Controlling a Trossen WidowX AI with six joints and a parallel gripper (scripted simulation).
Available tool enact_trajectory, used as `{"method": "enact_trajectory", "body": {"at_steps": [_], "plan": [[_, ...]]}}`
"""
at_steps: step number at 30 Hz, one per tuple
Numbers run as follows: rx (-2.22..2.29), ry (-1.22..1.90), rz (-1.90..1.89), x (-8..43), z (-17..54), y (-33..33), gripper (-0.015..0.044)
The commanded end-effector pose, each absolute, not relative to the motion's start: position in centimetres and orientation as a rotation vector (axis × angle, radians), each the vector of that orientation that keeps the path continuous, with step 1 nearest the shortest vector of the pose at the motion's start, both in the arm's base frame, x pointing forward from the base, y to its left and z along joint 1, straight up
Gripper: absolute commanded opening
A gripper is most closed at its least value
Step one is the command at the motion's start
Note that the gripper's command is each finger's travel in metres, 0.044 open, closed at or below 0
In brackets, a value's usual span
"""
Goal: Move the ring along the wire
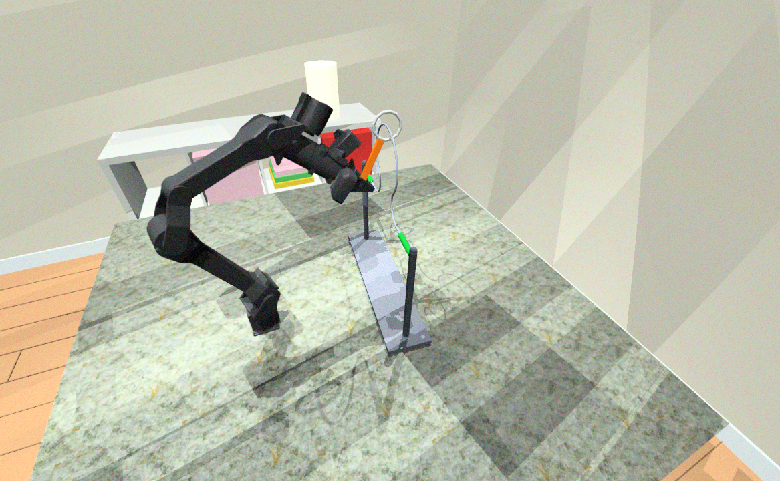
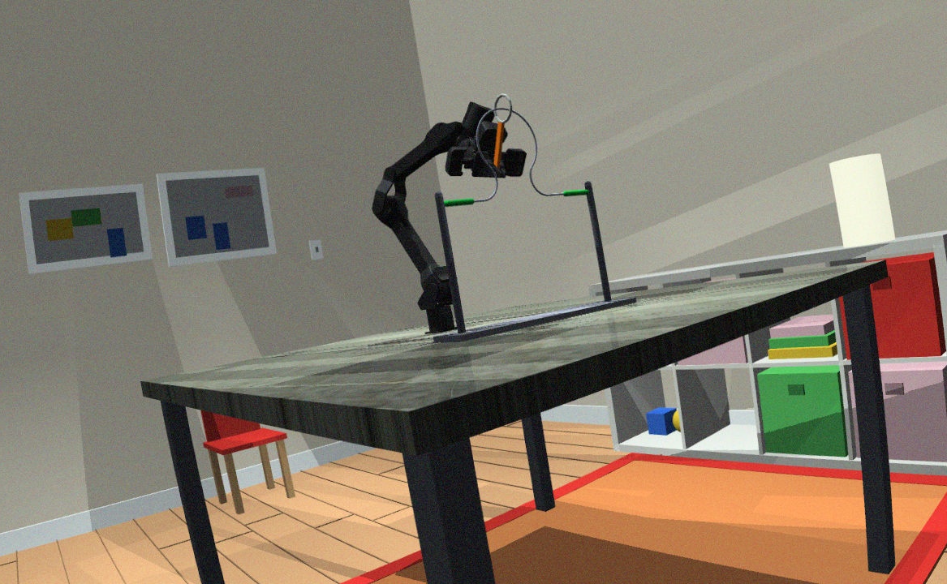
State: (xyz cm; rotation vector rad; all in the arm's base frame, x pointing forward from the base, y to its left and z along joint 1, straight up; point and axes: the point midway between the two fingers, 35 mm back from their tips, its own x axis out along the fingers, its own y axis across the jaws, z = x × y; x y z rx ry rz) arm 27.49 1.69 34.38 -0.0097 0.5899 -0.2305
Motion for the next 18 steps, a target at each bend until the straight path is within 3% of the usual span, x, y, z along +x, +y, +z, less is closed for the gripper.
{"method": "enact_trajectory", "body": {"at_steps": [1,18], "plan": [[-0.06,0.589,-0.247,27.4,34.4,1.4,-0.015],[-0.271,0.572,-0.312,27.3,34.5,0.4,-0.015]]}}
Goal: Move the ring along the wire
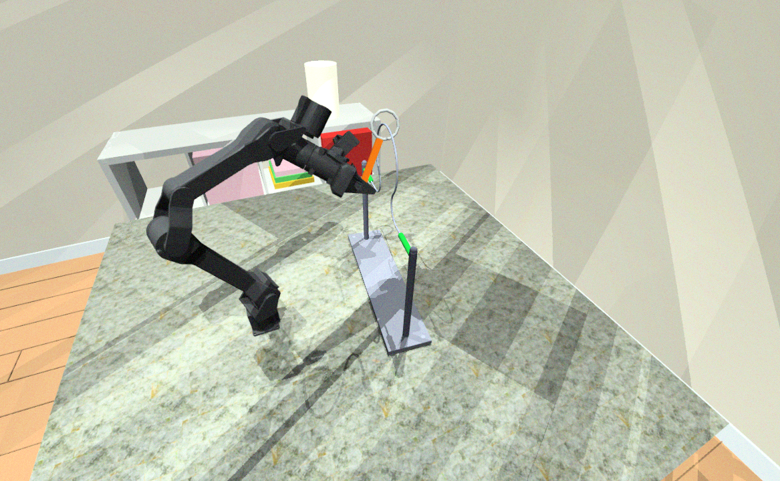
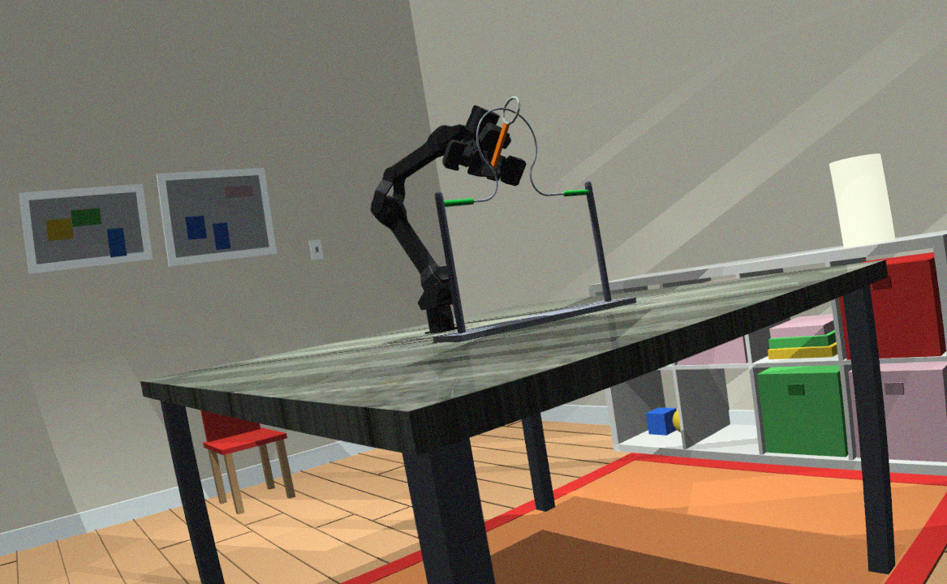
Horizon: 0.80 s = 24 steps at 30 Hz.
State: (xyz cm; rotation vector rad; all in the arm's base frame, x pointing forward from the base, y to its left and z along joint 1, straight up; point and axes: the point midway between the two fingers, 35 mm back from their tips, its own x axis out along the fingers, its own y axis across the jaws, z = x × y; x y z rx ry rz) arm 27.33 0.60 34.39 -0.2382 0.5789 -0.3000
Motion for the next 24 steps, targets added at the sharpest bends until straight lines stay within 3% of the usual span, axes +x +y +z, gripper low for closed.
{"method": "enact_trajectory", "body": {"at_steps": [1,24], "plan": [[-0.284,0.571,-0.316,27.3,34.5,0.4,-0.015],[-0.571,0.542,-0.397,27.2,35.1,-0.9,-0.015]]}}
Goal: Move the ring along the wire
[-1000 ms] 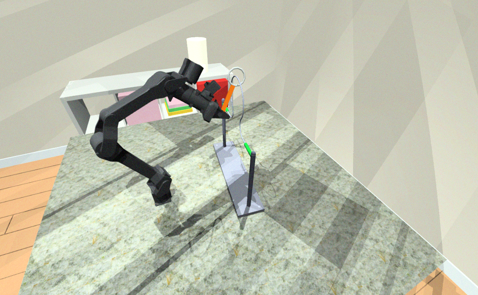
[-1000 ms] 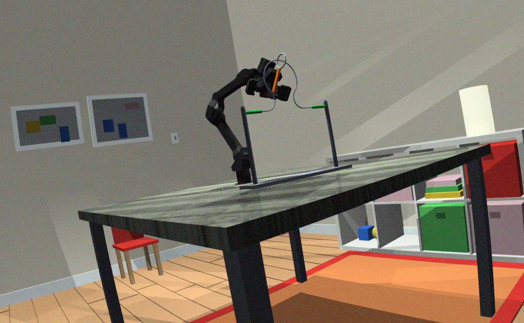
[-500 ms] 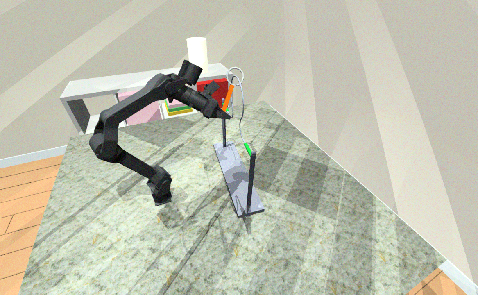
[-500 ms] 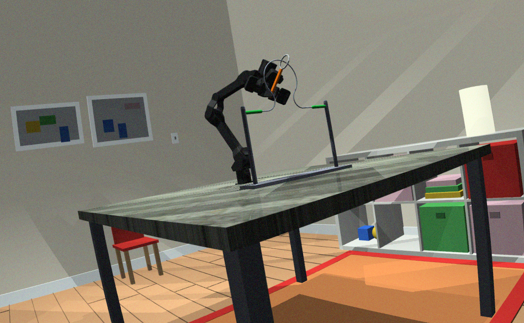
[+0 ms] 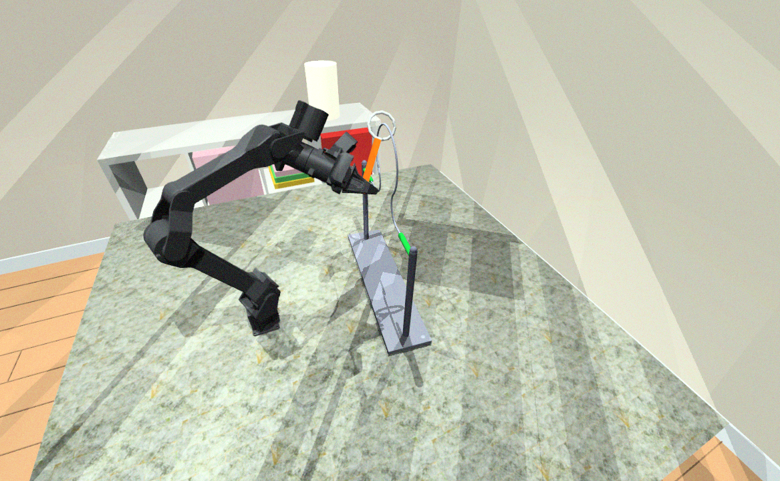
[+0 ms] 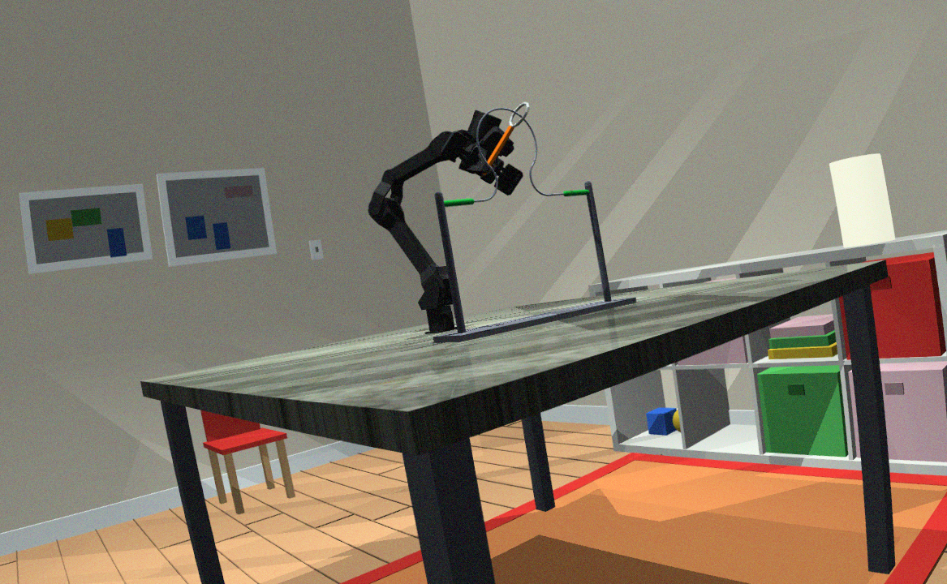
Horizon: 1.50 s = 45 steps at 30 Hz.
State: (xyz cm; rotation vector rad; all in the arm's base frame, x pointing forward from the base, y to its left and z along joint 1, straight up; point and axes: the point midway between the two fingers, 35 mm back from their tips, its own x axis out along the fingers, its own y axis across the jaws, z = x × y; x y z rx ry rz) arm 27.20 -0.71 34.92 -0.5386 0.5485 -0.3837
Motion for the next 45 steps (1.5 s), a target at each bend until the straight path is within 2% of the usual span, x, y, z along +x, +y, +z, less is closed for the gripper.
{"method": "enact_trajectory", "body": {"at_steps": [1,45], "plan": [[-0.584,0.541,-0.4,27.1,35.1,-0.9,-0.015],[-1.141,0.485,-0.534,26.9,37.1,-2.6,-0.015]]}}
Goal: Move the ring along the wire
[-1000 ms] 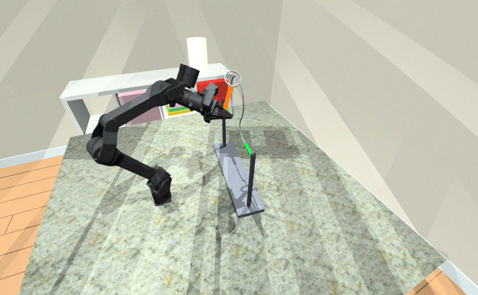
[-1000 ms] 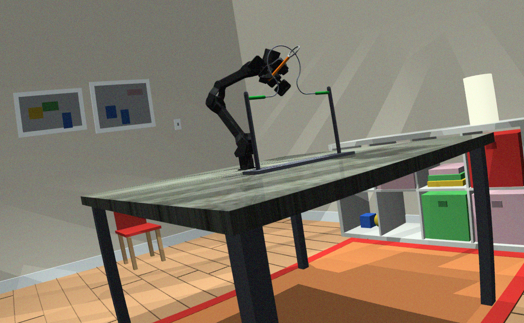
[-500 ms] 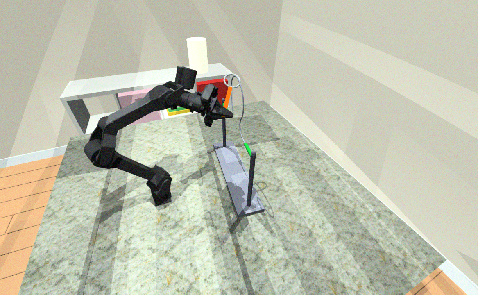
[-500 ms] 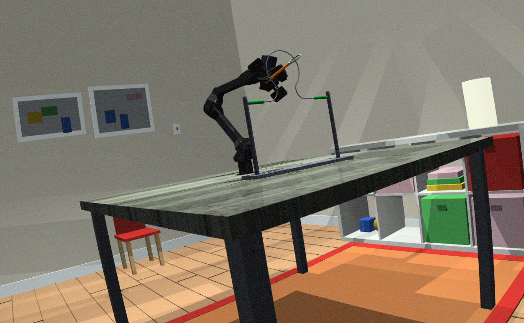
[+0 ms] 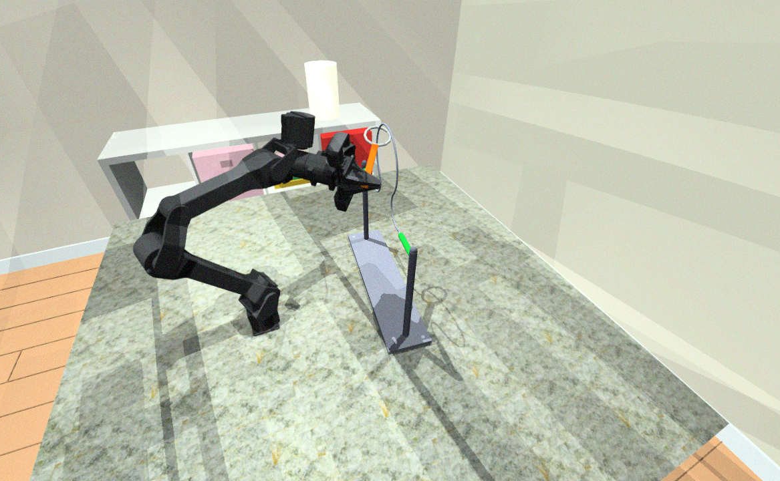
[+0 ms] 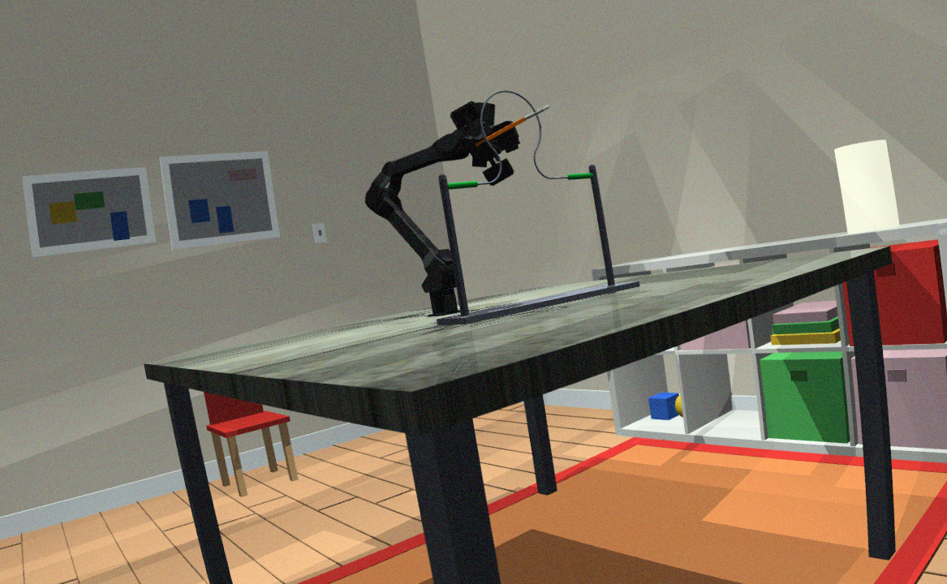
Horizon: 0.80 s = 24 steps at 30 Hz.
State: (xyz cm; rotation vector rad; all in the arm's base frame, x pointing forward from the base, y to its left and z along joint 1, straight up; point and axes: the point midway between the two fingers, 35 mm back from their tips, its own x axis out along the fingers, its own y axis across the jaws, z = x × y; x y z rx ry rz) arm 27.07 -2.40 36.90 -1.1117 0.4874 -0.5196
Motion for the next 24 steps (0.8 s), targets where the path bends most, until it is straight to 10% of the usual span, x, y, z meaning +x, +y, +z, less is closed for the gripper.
{"method": "enact_trajectory", "body": {"at_steps": [1,24], "plan": [[-1.153,0.483,-0.537,26.9,37.2,-2.6,-0.015],[-1.45,0.448,-0.602,26.9,38.6,-2.9,-0.015]]}}
